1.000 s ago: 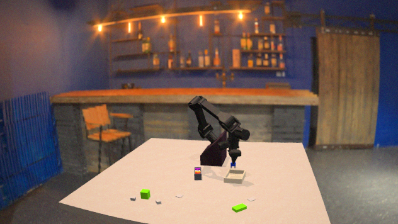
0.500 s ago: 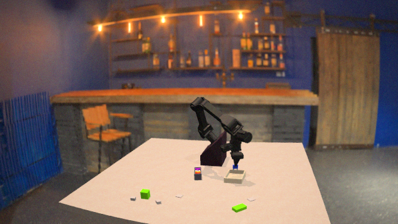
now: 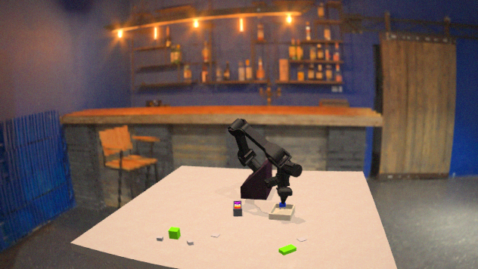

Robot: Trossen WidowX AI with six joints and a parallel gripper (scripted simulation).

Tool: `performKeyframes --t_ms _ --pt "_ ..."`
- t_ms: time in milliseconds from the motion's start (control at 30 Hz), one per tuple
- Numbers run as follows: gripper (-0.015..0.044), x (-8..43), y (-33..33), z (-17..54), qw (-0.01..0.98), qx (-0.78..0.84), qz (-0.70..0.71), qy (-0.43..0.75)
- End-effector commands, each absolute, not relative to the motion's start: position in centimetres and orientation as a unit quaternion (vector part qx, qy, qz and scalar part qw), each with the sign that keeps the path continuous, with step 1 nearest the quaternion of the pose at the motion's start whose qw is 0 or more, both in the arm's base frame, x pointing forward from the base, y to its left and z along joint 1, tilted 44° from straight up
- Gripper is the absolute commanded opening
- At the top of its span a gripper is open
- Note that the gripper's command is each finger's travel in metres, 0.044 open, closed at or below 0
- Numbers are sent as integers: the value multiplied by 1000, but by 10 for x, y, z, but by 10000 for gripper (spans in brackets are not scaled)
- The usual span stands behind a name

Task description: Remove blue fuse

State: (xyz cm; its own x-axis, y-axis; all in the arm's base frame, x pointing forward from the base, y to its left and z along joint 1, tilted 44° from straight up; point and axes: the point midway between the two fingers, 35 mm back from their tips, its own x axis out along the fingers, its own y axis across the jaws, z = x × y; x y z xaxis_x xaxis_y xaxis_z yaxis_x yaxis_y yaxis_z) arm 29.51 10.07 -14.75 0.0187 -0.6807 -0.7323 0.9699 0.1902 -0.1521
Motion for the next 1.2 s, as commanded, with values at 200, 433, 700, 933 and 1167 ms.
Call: performKeyframes --t_ms 200,433,700,933,1167 --pt "184 295 101 -148 684 203 -603 356" --pt "330 295 109 -139 685 202 -603 357" --pt "330 294 126 -120 685 201 -602 357" --pt "330 294 125 -121 686 200 -601 357" --pt "330 294 125 -121 686 200 -601 357"
